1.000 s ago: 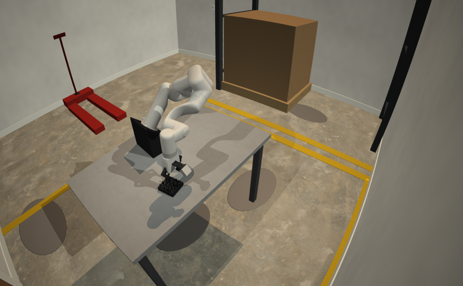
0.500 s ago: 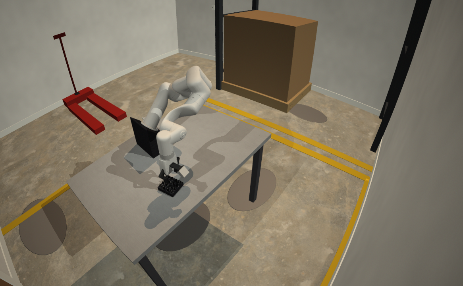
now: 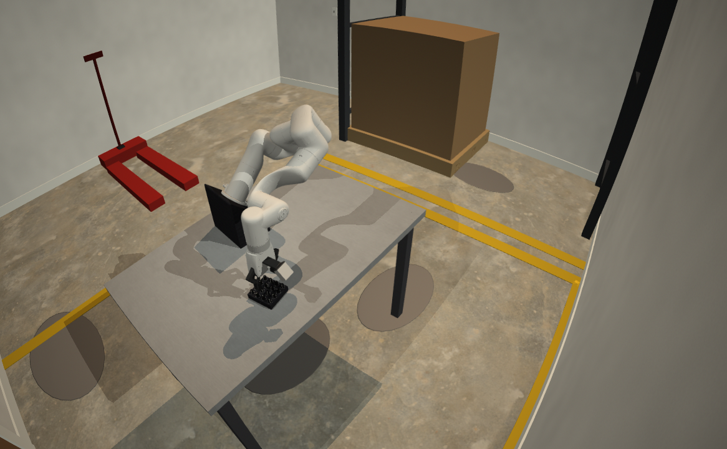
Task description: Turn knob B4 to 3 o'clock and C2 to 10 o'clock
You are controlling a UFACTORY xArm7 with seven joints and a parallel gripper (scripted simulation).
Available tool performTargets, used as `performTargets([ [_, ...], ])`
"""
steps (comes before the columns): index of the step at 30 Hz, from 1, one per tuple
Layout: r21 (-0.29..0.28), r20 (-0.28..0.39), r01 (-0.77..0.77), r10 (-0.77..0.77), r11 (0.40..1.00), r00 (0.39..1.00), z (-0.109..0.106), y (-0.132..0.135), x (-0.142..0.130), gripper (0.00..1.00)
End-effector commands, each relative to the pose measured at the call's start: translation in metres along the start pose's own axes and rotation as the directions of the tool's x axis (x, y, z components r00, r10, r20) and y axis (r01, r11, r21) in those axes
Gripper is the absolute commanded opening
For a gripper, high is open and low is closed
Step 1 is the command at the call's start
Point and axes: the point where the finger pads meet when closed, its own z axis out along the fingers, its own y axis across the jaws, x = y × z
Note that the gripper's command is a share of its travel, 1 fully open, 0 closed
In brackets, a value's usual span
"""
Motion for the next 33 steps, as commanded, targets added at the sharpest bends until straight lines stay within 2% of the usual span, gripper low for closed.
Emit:
performTargets([
  [1,-0.004,-0.005,-0.002,0.002,1.000,1.000,-0.0011,0.0037,-0.0019,1.00],
  [33,-0.004,-0.009,-0.002,0.002,1.000,1.000,0.0004,0.0063,-0.0041,1.00],
])
